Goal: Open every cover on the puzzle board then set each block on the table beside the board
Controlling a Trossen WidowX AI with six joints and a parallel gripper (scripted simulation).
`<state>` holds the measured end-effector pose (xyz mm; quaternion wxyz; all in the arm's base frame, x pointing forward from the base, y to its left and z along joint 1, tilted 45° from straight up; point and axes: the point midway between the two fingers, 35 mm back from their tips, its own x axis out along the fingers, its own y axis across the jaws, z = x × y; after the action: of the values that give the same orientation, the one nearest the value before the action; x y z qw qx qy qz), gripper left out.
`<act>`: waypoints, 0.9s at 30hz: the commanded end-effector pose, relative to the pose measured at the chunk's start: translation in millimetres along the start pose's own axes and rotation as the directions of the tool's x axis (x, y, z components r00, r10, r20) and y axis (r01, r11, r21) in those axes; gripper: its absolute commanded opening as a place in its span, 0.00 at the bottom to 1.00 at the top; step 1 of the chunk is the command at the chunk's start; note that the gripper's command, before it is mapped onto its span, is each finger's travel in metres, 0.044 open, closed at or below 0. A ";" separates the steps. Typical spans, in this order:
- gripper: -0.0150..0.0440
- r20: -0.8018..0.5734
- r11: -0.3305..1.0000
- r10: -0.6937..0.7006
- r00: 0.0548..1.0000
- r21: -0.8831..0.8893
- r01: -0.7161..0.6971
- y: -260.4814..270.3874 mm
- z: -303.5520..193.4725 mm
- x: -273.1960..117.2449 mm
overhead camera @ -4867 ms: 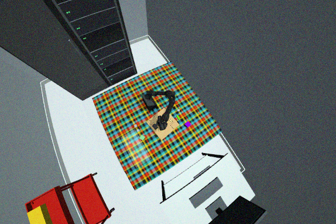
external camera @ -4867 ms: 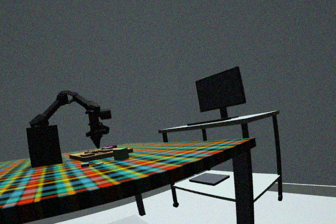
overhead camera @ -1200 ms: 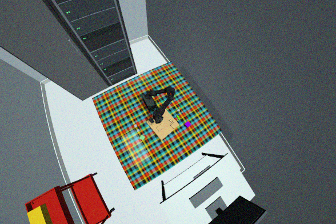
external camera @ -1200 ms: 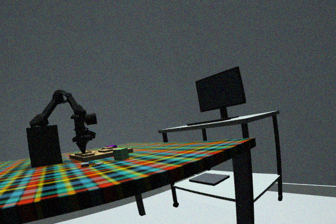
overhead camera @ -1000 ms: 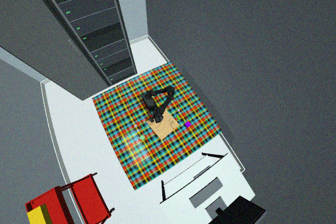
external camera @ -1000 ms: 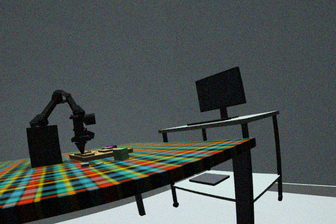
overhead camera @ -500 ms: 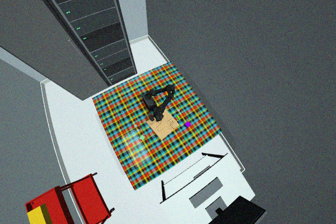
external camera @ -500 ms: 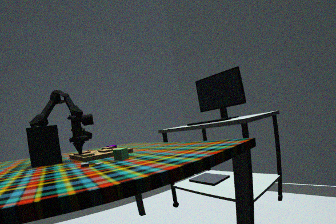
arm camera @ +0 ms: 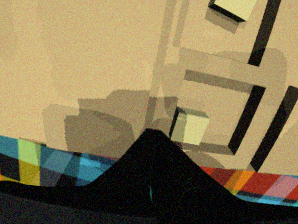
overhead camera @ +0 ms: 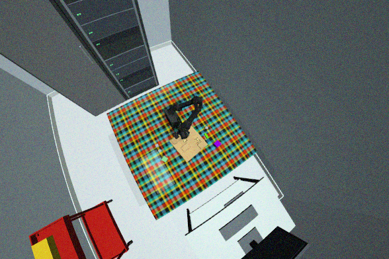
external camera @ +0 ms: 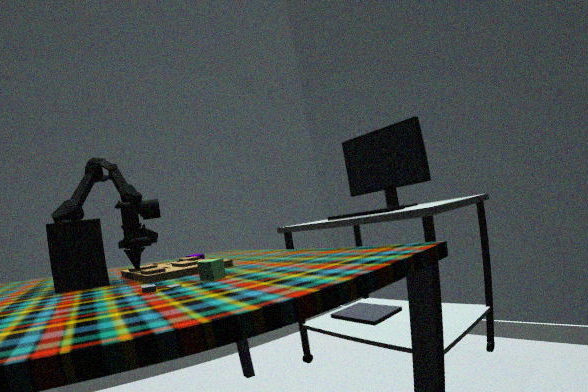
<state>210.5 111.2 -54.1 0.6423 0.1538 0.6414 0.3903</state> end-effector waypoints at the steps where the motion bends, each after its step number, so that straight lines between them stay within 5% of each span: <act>1: 0.25 0.004 1.000 -0.002 1.000 -0.002 0.002 -0.5 1.0 -6.4; 27: 0.25 0.004 1.000 -0.004 1.000 -0.002 0.004 -1.5 0.9 -39.5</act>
<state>214.0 87.6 -31.6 0.6414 0.1552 0.6424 0.3897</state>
